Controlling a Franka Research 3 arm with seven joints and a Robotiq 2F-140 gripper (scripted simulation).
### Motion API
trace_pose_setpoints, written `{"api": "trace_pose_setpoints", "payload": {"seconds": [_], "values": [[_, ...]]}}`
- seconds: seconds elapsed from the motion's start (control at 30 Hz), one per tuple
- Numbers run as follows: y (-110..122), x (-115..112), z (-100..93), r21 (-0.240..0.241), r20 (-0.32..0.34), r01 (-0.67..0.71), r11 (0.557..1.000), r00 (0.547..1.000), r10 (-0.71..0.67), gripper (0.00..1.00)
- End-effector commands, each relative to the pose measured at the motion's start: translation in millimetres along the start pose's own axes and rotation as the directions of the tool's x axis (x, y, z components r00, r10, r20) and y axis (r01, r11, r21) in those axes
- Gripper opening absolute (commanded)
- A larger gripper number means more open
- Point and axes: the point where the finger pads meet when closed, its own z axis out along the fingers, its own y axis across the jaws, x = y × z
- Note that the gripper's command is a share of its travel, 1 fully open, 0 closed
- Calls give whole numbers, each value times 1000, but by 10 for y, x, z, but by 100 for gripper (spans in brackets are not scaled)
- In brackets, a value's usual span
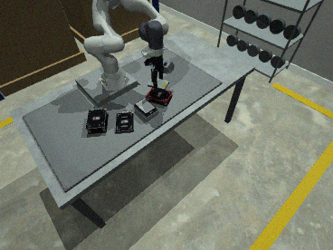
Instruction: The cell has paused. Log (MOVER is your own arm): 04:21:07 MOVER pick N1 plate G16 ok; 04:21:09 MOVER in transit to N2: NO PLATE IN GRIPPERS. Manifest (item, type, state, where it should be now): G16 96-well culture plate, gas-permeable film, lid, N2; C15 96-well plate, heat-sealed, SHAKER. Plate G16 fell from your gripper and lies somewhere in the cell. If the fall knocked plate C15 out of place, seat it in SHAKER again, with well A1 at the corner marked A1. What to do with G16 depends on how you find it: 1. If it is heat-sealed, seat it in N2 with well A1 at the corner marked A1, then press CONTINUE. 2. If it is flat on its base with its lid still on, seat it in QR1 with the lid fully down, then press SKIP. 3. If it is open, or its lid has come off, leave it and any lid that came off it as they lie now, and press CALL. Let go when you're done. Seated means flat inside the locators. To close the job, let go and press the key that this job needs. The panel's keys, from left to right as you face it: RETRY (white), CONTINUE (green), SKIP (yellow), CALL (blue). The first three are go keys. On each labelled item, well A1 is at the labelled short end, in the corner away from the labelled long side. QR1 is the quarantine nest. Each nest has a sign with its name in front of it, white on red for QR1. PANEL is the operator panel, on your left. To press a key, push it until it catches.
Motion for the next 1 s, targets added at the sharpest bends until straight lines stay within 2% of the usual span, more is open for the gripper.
{"api": "trace_pose_setpoints", "payload": {"seconds": [0.0,0.83,0.97], "values": [[-20,-23,34,4,7,33,999,999,-33,10],[-22,-30,543,4,7,33,999,999,-33,10],[-22,-31,579,4,7,33,999,999,-33,10]]}}
